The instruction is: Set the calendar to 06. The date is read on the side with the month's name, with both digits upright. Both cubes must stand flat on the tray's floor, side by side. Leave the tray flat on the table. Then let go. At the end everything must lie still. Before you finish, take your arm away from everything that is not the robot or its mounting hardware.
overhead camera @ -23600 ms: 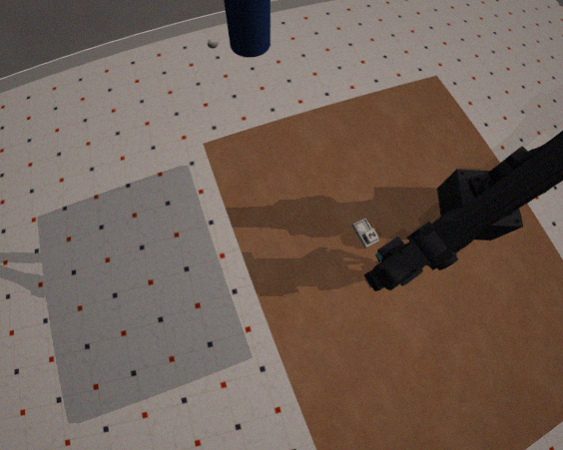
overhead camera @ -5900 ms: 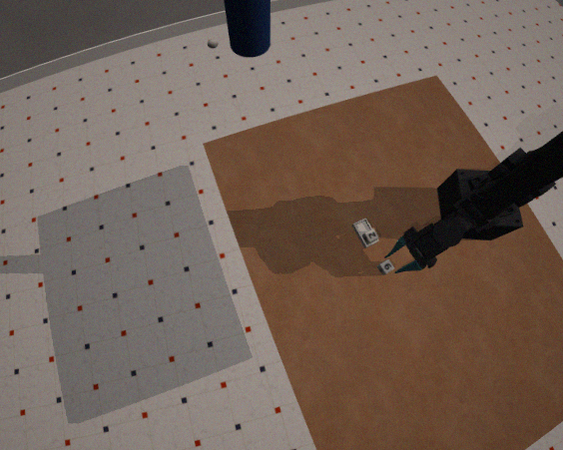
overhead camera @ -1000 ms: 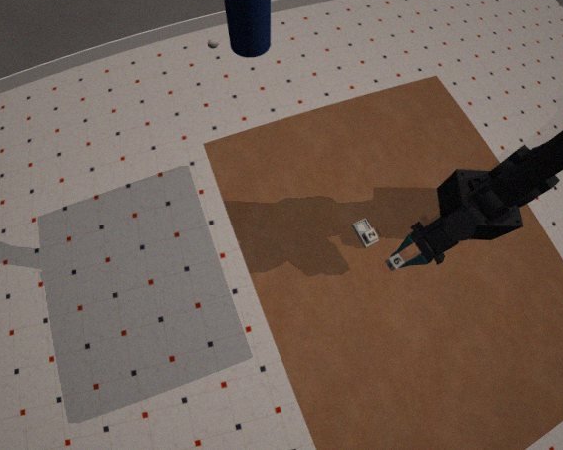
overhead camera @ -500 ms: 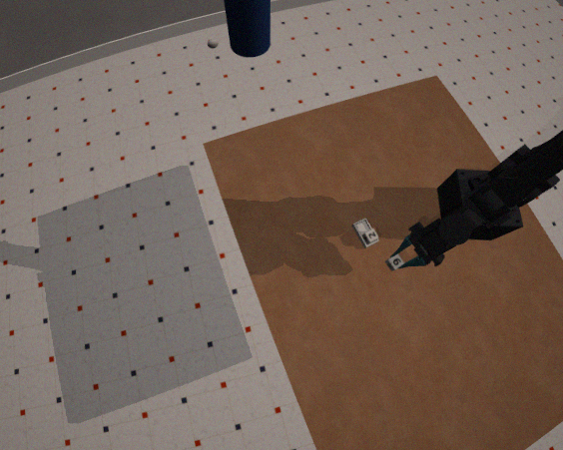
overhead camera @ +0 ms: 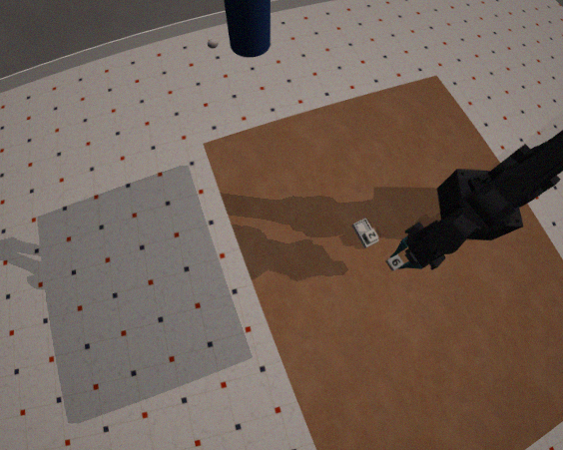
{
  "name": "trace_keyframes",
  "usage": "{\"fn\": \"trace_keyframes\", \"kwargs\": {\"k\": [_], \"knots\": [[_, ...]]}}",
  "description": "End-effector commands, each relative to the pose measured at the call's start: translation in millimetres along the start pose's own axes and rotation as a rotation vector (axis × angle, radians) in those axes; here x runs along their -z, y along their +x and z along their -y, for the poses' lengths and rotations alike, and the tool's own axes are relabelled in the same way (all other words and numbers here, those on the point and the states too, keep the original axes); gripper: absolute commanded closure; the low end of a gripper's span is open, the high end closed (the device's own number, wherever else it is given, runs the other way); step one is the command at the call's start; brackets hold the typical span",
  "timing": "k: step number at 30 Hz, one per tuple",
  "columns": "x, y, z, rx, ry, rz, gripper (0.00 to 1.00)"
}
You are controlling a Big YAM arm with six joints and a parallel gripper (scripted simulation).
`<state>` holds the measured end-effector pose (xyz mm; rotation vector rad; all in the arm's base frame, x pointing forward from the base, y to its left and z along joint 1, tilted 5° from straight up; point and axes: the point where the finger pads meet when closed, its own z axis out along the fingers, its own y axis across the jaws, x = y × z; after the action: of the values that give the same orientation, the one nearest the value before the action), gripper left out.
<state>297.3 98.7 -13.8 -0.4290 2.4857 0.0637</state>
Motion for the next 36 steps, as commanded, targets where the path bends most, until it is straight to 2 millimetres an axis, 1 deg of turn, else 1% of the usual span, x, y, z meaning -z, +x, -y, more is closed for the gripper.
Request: {"fn": "trace_keyframes", "kwargs": {"k": [1, 8, 15, 20, 22, 23, 26, 33, 36], "knots": [[0, -23, -5, -0.005, -0.006, 0.02, 0.74], [-3, -21, -5, -0.004, -0.007, -0.031, 0.74], [-4, -23, -5, -0.005, -0.007, -0.209, 0.74], [-2, -24, -5, -0.006, -0.006, -0.25, 0.74], [-2, -12, -5, -0.005, -0.006, -0.274, 0.74], [-3, -24, -5, -0.006, -0.006, -0.265, 0.74], [-3, -24, -4, -0.007, -0.005, -0.282, 0.74], [-5, -24, -1, -0.016, 0.0, -0.482, 0.74], [-5, -25, 0, -0.018, 0.001, -0.513, 0.74]]}}
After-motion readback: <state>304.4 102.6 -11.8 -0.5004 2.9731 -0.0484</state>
